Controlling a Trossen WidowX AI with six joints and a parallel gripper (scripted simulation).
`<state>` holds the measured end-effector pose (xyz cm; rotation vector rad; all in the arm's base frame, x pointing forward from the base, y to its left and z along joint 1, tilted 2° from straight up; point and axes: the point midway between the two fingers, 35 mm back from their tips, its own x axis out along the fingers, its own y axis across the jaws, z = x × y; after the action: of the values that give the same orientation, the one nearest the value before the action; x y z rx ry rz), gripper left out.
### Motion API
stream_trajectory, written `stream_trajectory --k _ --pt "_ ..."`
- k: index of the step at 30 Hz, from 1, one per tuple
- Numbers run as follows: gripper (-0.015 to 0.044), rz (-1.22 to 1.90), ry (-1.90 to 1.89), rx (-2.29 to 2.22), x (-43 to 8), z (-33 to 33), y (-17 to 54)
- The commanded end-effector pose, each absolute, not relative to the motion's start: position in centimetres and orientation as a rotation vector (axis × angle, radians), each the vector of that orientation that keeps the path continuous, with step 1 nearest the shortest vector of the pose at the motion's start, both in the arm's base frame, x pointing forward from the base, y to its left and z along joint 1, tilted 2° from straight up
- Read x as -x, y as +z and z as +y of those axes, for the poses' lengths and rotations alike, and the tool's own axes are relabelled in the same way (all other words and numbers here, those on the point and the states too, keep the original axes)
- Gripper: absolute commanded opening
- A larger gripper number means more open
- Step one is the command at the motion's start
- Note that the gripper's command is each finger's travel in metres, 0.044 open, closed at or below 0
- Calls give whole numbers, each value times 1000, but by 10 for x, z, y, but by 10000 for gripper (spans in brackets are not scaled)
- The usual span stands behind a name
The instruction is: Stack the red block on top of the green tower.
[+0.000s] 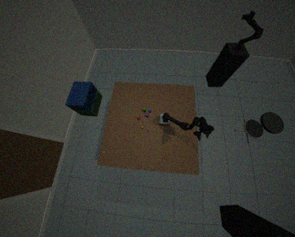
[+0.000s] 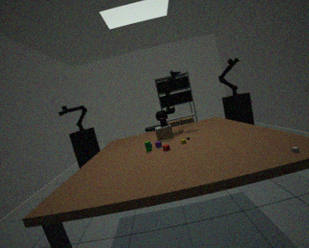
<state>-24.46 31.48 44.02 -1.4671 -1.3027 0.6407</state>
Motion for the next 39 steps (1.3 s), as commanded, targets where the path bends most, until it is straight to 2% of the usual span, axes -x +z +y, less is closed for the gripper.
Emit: stream_trajectory --k 1,2,10,13,16,28,39 --pt "426 -1307 638 1466 244 314 441" --pt "440 -1320 630 1464 243 313 444" --pt "440 -1289 624 1145 194 265 526" --pt "440 -1330 580 1123 189 253 536" --pt "440 -1278 577 981 160 229 565" --pt "440 -1001 533 438 10 124 638" --pt "440 -652 425 10 -152 41 628"
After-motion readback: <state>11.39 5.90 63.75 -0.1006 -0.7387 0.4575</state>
